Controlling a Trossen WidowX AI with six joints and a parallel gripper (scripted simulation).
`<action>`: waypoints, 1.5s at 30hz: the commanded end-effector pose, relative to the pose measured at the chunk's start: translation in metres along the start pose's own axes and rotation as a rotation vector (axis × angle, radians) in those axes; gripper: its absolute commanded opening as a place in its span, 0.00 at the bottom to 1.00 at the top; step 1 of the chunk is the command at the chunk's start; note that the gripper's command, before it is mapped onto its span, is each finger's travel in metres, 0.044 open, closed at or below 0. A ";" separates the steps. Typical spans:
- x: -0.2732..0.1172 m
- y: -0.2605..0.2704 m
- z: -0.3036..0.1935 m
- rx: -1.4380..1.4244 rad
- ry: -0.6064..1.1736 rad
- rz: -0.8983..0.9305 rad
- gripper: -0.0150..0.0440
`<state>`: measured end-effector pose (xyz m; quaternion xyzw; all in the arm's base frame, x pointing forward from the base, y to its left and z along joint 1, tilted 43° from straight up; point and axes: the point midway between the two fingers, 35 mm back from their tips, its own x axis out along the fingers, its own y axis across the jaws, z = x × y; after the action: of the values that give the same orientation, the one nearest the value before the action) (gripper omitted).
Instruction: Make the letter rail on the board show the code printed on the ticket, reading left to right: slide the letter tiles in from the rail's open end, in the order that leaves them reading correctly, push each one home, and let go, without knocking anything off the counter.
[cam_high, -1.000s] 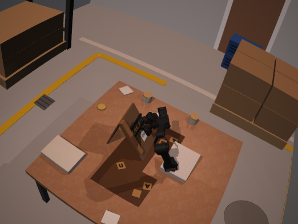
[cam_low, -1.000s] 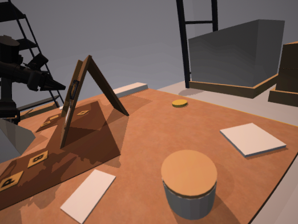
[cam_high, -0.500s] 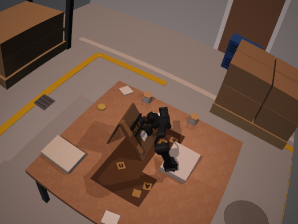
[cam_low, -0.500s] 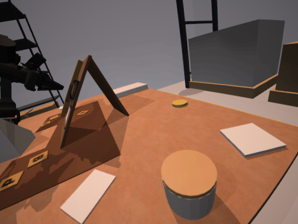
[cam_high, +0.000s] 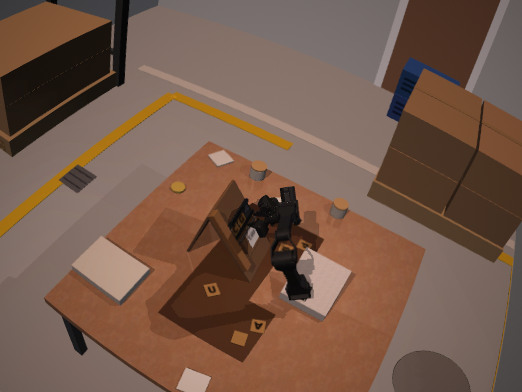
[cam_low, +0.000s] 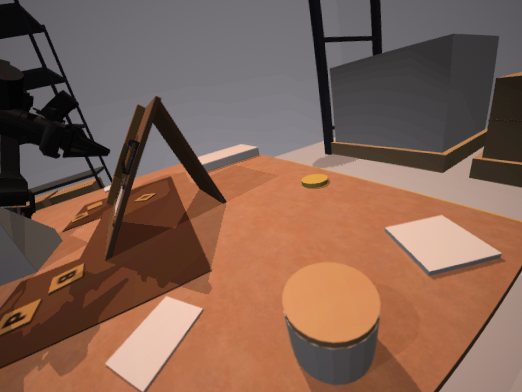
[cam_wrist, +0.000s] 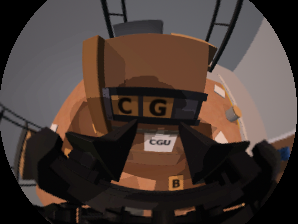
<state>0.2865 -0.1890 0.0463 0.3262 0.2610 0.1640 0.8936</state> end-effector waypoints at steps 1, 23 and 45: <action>-0.002 0.000 0.003 -0.008 -0.005 0.001 0.75; -0.003 -0.001 0.004 0.000 -0.001 -0.001 0.67; 0.004 -0.016 0.015 0.011 0.113 -0.029 0.25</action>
<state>0.2906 -0.1971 0.0459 0.3303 0.2884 0.1637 0.8837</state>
